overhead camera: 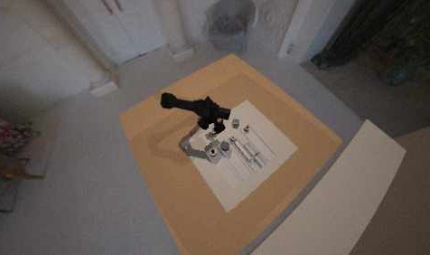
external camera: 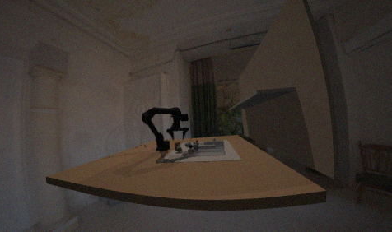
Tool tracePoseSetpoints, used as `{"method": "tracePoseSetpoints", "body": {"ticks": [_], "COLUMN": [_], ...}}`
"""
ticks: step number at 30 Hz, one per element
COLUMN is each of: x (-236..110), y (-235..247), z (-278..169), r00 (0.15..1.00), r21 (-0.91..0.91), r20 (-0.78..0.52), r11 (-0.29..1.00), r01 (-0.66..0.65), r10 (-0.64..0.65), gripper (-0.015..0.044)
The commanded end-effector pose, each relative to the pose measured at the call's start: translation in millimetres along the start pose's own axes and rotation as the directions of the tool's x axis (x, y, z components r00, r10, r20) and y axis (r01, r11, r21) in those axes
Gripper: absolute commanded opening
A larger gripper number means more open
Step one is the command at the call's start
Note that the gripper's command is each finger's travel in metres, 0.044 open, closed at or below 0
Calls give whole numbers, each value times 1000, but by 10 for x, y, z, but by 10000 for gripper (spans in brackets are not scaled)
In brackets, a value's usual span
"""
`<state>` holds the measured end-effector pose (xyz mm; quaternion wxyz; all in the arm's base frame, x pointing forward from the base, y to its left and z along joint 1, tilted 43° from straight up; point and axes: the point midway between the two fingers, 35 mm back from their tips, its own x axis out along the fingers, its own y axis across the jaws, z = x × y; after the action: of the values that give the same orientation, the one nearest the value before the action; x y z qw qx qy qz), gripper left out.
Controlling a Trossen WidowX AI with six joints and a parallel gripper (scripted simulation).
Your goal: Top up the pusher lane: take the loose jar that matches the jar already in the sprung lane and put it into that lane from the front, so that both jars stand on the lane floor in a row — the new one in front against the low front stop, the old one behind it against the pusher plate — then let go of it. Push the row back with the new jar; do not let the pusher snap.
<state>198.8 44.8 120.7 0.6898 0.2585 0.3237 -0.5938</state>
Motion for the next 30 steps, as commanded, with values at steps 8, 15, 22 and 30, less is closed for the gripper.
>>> {"method": "tracePoseSetpoints", "body": {"ticks": [8, 15, 22, 30], "x": [313, 481, 551, 678], "y": [23, 22, 26, 27], "z": [37, 42, 42, 46], "r00": [1000, 1000, 1000, 1000], "r21": [2, 2, 2, 2], "r20": [19, 20, 20, 20], "r11": [1000, 1000, 1000, 1000], "r01": [4, 3, 3, 3], "r10": [-4, -3, -3, -3], "gripper": [440, 440, 440, 440]}}
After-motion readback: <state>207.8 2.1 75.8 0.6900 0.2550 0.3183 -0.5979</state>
